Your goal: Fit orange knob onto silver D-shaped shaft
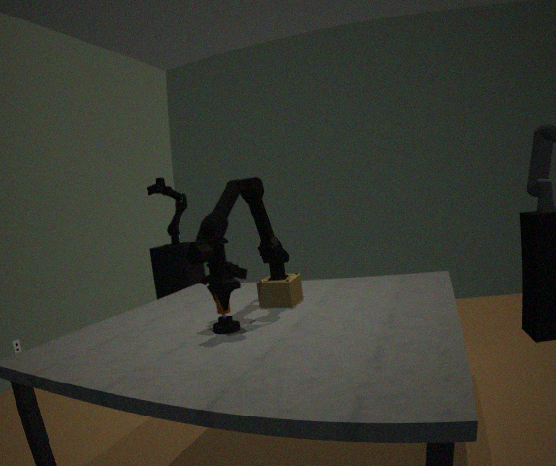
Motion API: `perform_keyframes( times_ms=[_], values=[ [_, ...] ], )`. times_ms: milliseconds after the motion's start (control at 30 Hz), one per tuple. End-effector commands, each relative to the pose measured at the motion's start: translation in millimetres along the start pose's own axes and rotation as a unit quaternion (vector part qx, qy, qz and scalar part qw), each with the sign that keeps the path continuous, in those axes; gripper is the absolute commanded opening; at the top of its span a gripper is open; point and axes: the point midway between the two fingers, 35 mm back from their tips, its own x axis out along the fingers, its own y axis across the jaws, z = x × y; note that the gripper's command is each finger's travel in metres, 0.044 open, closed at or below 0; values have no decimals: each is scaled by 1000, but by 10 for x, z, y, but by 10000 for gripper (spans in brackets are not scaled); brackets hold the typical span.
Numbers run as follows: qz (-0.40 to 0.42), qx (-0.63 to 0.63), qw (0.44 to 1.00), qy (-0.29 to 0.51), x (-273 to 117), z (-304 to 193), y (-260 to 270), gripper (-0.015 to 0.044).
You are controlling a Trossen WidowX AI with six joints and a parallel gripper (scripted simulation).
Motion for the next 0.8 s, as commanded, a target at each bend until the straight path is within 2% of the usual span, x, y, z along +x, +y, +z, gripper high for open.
perform_keyframes(
  times_ms=[0,767],
  values=[
    [-1,-3,1000,0,12,1,-3,0],
    [-1,-3,1000,0,-32,-6,-2,0]
  ],
)
